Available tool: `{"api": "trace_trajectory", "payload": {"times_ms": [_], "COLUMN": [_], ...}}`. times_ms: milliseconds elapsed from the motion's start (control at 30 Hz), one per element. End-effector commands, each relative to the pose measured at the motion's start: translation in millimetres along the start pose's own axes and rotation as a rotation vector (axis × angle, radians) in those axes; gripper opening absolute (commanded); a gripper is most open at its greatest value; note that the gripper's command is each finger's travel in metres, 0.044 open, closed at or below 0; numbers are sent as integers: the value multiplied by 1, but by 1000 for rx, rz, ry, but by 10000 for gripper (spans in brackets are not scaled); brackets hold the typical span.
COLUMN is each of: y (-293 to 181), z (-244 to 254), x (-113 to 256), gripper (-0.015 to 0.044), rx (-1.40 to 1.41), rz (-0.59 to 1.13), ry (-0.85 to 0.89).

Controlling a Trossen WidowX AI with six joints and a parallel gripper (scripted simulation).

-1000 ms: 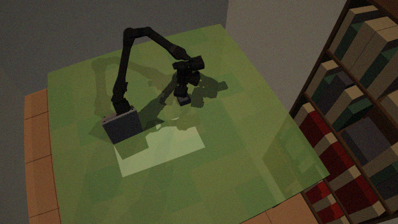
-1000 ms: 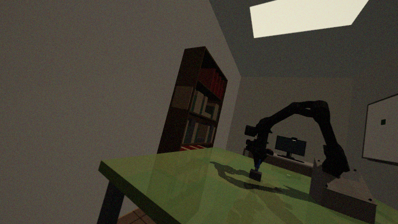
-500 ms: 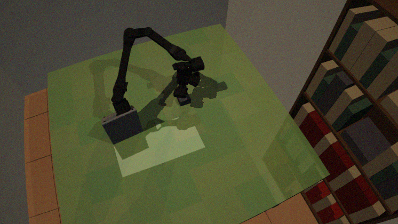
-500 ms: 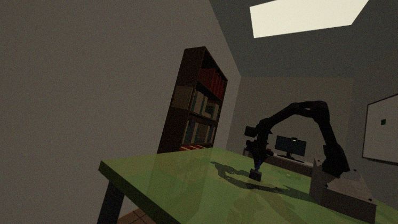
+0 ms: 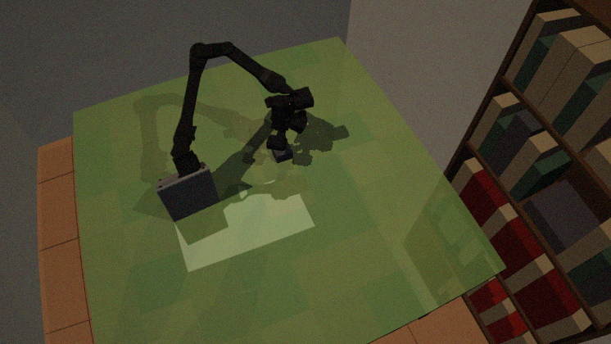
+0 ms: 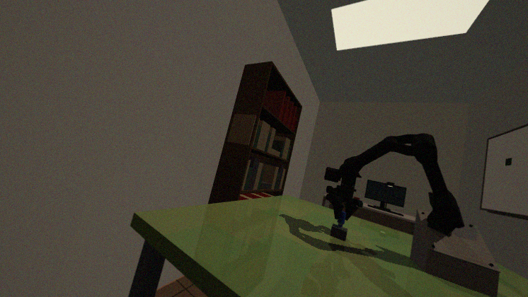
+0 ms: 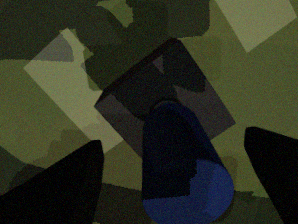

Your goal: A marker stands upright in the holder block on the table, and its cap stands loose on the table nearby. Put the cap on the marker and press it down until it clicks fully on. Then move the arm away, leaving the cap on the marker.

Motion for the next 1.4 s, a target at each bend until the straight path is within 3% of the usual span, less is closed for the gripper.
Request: {"api": "trace_trajectory", "payload": {"times_ms": [0,100,267,433,700,1000,1367], "y": [0,0,1,0,0,0,0], "z": [0,0,0,0,0,0,0], "x": [0,3,72,75,65,65,64], "gripper": [420,440,440,440,230,0,0], "rx": [0,0,0,0,553,569,569], "rz": [0,-1,-2,-2,0,0,0], "ry": [0,-1,-3,-3,-1,0,0]}}
Point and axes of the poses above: the point midway between the two fingers, 35 mm back from their tips, its own x axis back along the fingers, its own z axis across the jaws, y = z × x, the point moved 9 cm from there along x, back along the fingers, and after that the axes turned 1 degree about x, right-handed, at the moved point
